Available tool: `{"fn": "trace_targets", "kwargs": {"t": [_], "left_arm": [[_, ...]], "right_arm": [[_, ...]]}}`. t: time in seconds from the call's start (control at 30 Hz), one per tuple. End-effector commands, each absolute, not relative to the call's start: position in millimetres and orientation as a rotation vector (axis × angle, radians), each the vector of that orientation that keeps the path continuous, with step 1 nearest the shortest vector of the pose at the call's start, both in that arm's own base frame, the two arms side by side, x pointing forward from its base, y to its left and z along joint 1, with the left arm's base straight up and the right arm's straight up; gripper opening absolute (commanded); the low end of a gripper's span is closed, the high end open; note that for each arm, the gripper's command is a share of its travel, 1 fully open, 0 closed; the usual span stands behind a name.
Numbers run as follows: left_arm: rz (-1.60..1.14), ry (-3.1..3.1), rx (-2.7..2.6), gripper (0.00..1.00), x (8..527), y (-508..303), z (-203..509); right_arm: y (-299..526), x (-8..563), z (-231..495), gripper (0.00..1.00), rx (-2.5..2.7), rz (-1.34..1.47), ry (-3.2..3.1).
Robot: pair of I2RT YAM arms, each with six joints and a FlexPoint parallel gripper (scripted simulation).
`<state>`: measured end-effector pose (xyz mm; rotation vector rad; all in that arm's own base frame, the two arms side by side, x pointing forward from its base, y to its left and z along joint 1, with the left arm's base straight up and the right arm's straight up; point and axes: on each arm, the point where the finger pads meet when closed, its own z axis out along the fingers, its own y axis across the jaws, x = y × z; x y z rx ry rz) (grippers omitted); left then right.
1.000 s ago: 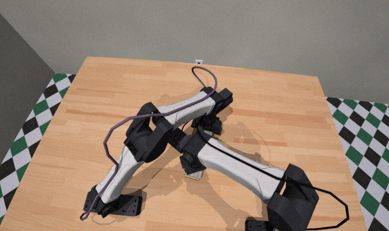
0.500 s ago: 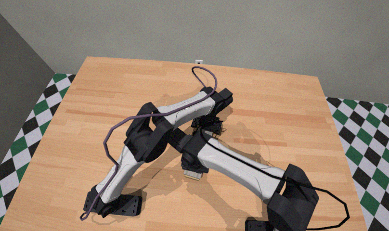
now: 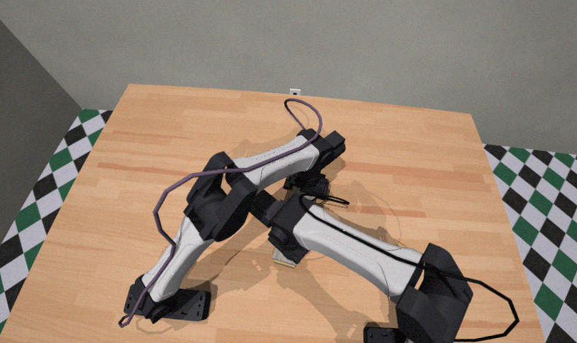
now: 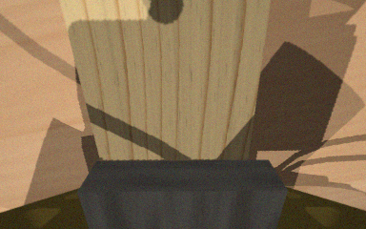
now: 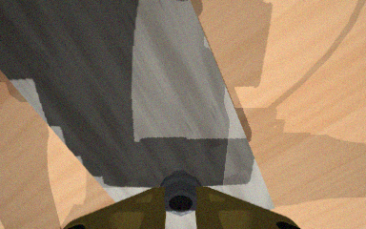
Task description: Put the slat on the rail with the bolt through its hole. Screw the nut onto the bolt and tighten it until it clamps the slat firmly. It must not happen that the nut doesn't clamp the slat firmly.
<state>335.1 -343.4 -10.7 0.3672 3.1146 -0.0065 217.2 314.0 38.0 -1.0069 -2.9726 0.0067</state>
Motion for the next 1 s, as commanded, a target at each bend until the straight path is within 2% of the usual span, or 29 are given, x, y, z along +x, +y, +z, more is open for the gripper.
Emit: {"fn": "trace_targets", "kwargs": {"t": [0.0, 0.13, 0.97], "left_arm": [[-0.023, 3.101, 0.365, 0.68, 337.7, -345.2, -4.1], [-0.023, 3.101, 0.365, 0.68, 337.7, -345.2, -4.1], [-0.023, 3.101, 0.365, 0.68, 337.7, -345.2, -4.1]], "right_arm": [[314.1, 220.6, 47.1, 0.14, -1.324, -0.053, -2.854], [314.1, 220.6, 47.1, 0.14, -1.462, -0.053, -2.784], [312.5, 219.5, 47.0, 0.14, -1.459, -0.041, -2.785]]}}
